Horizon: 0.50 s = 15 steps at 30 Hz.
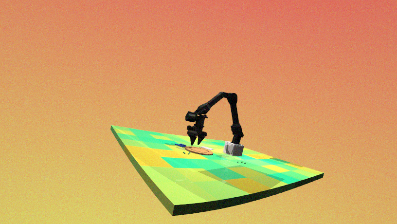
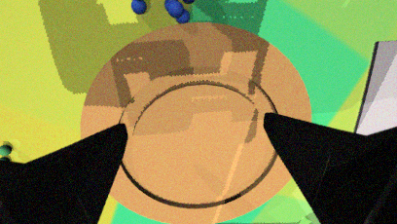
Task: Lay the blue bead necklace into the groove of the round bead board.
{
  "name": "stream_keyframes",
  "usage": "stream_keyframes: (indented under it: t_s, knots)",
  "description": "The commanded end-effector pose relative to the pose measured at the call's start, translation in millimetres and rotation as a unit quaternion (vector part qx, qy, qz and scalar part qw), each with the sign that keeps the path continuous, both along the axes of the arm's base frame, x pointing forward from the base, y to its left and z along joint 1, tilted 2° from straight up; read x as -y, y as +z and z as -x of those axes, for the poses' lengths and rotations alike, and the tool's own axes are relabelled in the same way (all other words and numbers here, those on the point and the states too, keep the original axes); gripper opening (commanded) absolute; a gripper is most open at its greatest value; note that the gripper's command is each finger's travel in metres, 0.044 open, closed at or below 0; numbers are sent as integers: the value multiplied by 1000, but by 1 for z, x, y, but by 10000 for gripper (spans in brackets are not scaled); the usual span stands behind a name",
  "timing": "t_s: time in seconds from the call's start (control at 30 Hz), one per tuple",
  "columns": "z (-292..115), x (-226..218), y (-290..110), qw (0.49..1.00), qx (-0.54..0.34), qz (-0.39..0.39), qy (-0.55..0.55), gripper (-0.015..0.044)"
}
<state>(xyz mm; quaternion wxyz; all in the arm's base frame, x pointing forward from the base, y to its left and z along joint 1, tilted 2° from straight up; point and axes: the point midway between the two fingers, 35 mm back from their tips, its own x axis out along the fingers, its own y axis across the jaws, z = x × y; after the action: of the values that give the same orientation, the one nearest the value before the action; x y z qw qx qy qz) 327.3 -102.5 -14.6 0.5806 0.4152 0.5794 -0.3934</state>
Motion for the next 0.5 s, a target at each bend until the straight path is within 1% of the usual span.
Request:
stream_keyframes:
  t_s: [0.0,0.07,0.13,0.23,0.33,0.47]
  knots:
    - [0,0,0,1000,0,-1,-1,440]
    - [-3,3,1,1000,1,-1,27,387]
    - [-12,14,4,994,3,1,106,380]
    - [-25,31,8,972,7,5,234,380]
    - [-36,50,12,933,10,8,358,380]
    - [-49,75,16,858,13,14,514,380]
